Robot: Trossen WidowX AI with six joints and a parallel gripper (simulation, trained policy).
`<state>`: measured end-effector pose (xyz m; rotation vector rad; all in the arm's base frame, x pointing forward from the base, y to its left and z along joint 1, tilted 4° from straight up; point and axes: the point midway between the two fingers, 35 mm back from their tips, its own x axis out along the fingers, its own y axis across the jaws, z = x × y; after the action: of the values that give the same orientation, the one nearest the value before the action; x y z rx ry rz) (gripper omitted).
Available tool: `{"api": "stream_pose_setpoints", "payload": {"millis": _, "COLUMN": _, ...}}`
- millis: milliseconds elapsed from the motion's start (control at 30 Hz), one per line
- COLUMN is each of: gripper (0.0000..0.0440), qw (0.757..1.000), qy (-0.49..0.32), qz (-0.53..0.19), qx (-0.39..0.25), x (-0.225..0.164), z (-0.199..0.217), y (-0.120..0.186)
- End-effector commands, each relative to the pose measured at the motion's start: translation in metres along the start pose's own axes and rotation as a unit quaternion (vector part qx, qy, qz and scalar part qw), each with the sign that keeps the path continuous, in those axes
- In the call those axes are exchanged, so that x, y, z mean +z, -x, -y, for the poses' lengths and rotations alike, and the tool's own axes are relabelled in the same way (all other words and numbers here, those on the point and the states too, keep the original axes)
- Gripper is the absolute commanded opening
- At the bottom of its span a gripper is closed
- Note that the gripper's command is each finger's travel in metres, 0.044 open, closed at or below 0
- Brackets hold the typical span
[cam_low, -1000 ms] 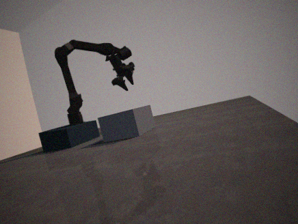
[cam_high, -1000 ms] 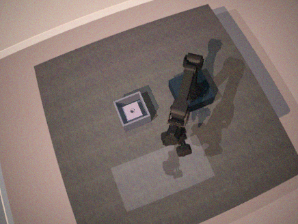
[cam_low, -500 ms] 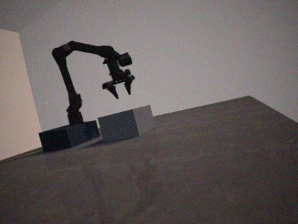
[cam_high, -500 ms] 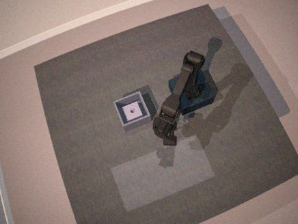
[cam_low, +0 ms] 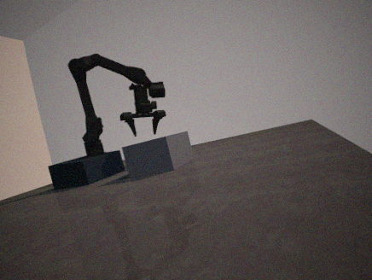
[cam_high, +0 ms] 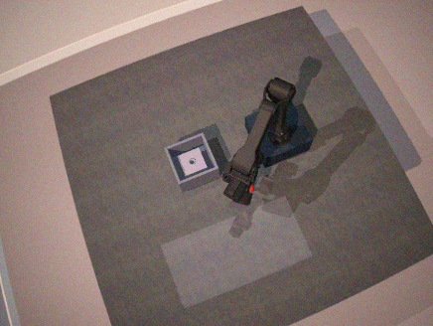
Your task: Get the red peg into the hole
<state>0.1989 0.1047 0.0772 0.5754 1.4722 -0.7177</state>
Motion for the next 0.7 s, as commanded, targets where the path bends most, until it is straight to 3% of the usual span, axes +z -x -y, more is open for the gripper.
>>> {"api": "stream_pose_setpoints", "payload": {"millis": 0, "gripper": 0.0398, "qw": 0.999, "qy": -0.028, "qz": 0.003, "qx": -0.025, "x": 0.001, "z": 0.007, "y": -0.018}}
{"api": "stream_pose_setpoints", "payload": {"millis": 533, "gripper": 0.0384, "qw": 0.996, "qy": -0.085, "qz": 0.028, "qx": -0.008, "x": 0.000, "z": 0.004, "y": -0.083}}
{"api": "stream_pose_setpoints", "payload": {"millis": 667, "gripper": 0.0352, "qw": 0.995, "qy": -0.093, "qz": 0.030, "qx": -0.006, "x": -0.003, "z": 0.006, "y": -0.094}}
